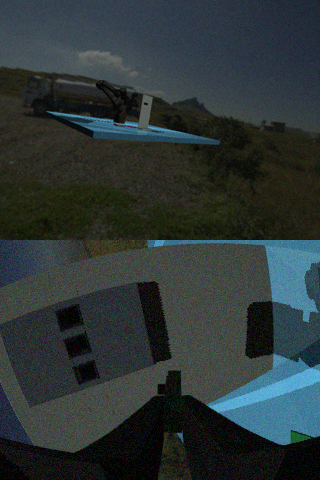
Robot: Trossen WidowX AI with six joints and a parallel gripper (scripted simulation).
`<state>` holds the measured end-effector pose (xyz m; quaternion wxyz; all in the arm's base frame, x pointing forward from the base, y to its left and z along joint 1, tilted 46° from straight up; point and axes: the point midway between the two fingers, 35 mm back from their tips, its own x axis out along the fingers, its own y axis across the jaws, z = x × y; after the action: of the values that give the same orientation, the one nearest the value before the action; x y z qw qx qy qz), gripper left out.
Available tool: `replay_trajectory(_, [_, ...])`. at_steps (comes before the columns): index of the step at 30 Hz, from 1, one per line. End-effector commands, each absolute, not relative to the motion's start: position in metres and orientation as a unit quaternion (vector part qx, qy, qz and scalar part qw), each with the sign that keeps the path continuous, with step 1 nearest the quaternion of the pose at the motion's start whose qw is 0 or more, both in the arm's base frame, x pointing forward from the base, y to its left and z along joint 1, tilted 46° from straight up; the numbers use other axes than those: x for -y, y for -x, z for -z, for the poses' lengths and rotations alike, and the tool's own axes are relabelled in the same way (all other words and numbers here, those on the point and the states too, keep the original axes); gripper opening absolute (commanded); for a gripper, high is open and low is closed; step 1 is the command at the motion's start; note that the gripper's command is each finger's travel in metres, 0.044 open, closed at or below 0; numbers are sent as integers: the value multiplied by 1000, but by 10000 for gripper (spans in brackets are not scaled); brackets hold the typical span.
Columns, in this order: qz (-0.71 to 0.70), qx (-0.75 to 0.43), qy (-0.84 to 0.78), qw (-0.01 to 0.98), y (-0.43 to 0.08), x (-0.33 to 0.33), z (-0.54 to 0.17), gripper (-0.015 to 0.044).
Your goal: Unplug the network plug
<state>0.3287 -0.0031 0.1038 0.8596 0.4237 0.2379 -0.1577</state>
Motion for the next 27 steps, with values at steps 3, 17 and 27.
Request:
replay_trajectory(3, [229,-224,-429,845,-325,18,-84,0])
replay_trajectory(17, [382,-153,-420,809,-307,53,-53,0])
replay_trajectory(27, [470,-81,-396,785,-288,74,-41,0])
